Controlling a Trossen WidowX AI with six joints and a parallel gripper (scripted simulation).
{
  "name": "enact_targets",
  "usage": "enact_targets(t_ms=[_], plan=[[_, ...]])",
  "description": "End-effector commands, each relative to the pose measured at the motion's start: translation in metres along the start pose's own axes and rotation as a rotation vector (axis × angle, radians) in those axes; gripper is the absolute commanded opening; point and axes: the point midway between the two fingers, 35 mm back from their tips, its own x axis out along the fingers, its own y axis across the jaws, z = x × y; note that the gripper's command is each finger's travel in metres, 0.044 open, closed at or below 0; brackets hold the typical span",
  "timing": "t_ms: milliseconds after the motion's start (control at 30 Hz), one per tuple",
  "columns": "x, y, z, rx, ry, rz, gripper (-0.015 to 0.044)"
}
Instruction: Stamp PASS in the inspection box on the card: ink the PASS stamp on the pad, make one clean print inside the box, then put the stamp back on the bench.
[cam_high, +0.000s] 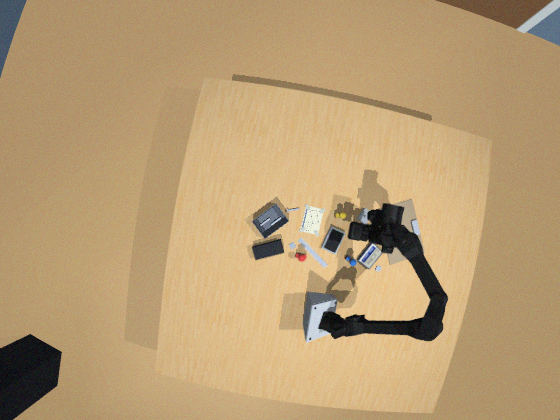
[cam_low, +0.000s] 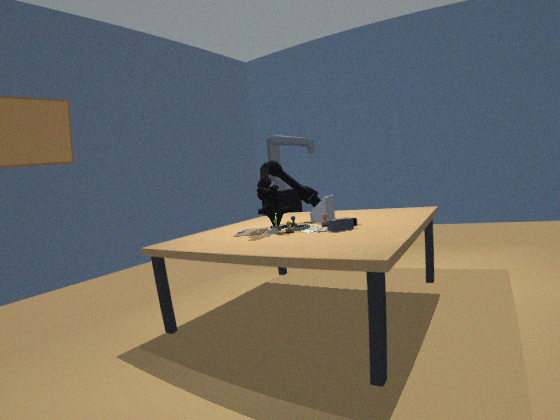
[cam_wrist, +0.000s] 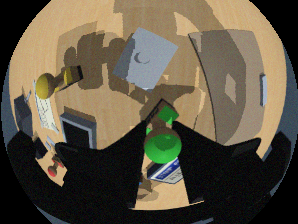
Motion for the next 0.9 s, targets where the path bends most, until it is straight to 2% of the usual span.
enact_targets(t_ms=[0, 867], plan=[[-0.004, -0.001, 0.002, 0.009, -0.006, 0.000, 0.0000], [-0.016, 0.000, 0.003, 0.009, -0.006, 0.001, 0.0000]])
